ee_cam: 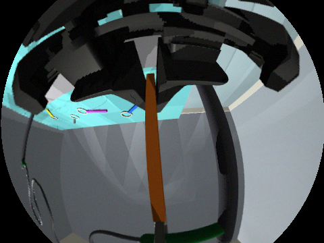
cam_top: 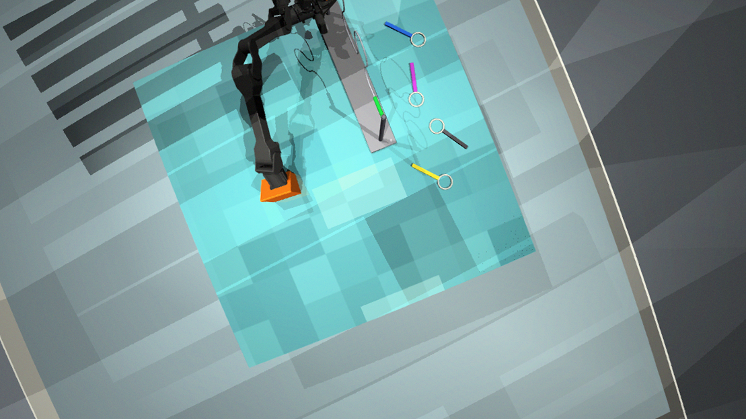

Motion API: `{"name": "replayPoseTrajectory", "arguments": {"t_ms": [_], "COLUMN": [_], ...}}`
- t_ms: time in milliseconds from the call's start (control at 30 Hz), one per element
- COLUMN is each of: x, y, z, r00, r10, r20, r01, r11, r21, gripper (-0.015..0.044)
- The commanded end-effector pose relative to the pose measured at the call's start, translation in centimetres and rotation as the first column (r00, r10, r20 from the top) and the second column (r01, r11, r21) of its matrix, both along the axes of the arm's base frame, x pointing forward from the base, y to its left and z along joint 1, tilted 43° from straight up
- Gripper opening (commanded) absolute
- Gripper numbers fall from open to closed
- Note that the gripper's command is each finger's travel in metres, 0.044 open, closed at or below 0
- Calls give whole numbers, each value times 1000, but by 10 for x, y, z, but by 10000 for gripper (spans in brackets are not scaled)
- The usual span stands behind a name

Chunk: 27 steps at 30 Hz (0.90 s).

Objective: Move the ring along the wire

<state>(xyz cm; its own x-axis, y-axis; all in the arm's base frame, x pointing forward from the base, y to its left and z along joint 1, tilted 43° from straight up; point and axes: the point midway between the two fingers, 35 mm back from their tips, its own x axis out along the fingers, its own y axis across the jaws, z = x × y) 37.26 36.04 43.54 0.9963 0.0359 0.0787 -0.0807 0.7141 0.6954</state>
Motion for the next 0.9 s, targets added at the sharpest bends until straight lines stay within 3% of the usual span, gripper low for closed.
{"name": "replayPoseTrajectory", "arguments": {"t_ms": [0, 300, 867], "x": [0, -2, -38], "y": [0, -1, -19], "z": [0, -1, -11], "r00": [1000, 1000, 950], "r10": [3, 17, 215], "r20": [-1, -15, -227], "r01": [-3, -17, -221], "r11": [1000, 1000, 975], "r21": [3, 1, -2], "gripper": [-150, -150, -150]}}
